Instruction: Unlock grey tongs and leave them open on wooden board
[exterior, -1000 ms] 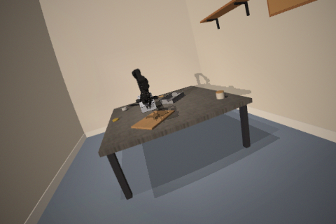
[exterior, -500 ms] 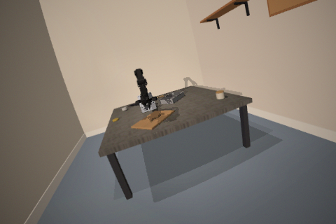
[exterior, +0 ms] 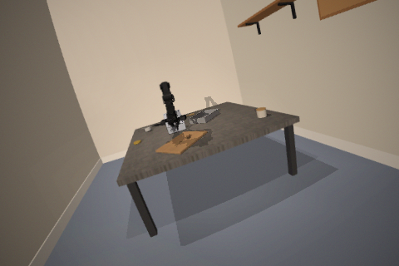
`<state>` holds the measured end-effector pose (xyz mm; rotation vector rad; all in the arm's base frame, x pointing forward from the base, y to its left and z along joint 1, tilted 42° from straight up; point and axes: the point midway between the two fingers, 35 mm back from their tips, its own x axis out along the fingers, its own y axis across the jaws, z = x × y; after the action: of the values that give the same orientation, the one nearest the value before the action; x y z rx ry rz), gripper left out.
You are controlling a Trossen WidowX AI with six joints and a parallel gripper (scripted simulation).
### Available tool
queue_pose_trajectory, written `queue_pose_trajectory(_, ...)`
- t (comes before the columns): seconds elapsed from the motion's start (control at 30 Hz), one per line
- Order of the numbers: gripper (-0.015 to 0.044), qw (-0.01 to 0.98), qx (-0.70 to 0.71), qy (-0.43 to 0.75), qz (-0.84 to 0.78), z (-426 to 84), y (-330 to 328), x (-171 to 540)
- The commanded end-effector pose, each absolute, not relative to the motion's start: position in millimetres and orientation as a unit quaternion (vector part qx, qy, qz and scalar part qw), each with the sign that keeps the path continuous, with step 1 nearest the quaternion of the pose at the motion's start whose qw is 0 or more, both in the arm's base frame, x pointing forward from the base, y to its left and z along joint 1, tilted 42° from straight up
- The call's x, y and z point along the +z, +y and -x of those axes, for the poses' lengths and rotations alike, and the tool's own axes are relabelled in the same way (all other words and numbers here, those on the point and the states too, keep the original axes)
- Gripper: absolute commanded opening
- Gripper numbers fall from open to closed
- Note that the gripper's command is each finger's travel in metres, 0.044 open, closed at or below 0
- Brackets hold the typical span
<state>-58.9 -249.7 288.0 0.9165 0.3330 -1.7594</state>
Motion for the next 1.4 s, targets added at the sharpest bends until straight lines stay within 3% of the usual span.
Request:
queue_pose_trajectory(0.0,-0.0150,0.536,-0.737,0.138,-0.389,59.4,-255.8,283.2)
queue_pose_trajectory(1.33,-0.0150,0.536,-0.737,0.138,-0.389,65.8,-291.7,243.5)
queue_pose_trajectory(1.37,-0.0124,0.539,-0.735,0.139,-0.387,64.8,-290.4,245.4)
